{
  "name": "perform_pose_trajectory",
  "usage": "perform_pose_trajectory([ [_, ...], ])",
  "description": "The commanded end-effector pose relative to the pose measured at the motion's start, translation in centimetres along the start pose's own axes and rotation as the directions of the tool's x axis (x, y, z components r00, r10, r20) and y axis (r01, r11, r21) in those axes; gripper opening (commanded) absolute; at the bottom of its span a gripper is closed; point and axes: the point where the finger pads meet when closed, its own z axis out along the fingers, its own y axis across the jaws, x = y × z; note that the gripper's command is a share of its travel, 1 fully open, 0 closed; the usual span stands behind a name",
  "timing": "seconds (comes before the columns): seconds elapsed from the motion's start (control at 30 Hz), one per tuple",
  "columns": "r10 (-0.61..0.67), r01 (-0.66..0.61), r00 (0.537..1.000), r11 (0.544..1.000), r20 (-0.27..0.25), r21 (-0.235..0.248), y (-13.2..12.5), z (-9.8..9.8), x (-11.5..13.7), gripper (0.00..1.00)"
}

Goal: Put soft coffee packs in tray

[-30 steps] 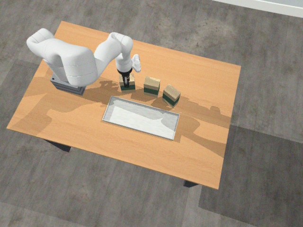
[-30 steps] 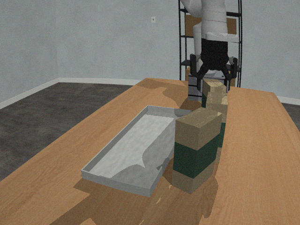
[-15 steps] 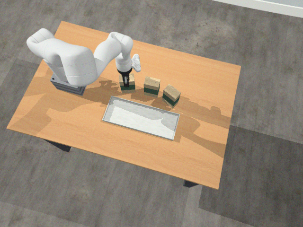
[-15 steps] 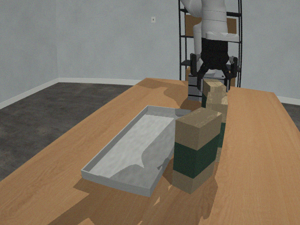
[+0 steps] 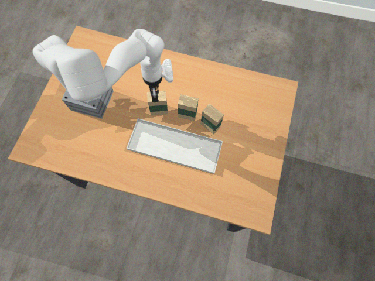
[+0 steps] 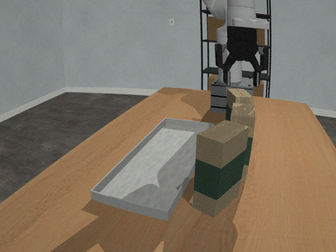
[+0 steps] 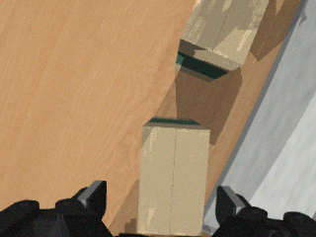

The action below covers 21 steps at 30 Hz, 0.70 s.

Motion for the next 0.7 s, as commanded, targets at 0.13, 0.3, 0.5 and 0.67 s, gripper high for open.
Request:
perform_pose_trajectory([
  [0.13,0.015,-0.015,1.0,1.0,-0.017,-0.013,0.7,-2.8,0.4,0.81],
  [0.3,0.015,-0.015,1.0,1.0,-0.017,-0.013,0.7,-3.3,0.4,0.81],
  [0.5,0.015,-0.015,1.0,1.0,-0.017,-0.013,0.7,-3.3,0.4,0.81],
  [0.67,0.017,-0.018,1.0,1.0,-0.018,-0.013,0.7,-3.3,0.5,0.81],
])
